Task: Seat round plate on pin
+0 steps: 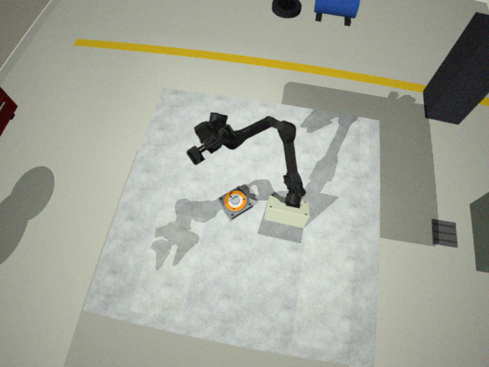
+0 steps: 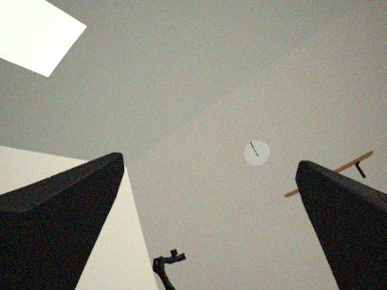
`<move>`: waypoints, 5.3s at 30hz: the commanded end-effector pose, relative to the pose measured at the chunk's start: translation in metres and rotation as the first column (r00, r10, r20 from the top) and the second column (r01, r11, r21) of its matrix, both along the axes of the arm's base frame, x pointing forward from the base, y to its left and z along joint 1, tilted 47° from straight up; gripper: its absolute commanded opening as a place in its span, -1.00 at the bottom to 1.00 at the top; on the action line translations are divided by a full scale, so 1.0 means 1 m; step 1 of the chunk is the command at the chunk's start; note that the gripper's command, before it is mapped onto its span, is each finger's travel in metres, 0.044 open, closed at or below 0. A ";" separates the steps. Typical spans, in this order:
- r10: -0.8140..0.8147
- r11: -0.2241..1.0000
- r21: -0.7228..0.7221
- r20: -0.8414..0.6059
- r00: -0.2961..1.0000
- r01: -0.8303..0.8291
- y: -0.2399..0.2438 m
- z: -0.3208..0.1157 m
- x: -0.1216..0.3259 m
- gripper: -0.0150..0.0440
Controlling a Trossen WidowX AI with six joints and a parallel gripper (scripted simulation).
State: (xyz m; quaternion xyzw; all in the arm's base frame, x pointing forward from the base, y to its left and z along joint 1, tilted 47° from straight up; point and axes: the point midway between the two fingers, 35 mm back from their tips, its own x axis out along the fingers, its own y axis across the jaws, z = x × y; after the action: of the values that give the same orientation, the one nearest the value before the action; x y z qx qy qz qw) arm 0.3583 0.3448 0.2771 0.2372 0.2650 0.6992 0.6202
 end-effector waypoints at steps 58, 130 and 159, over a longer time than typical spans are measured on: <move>-0.428 -0.785 -0.617 0.608 0.668 0.059 -0.339 -0.275 -0.031 -0.49; -0.427 -0.787 -0.615 0.607 0.670 0.056 -0.379 -0.256 -0.090 -0.49; -0.427 -0.786 -0.615 0.606 0.671 0.056 -0.372 -0.259 -0.111 -0.49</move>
State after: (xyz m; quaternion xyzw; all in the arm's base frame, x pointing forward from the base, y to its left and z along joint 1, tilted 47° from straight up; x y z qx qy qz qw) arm 0.2498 -0.0293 0.0179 -0.2834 0.6565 -0.2800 0.6405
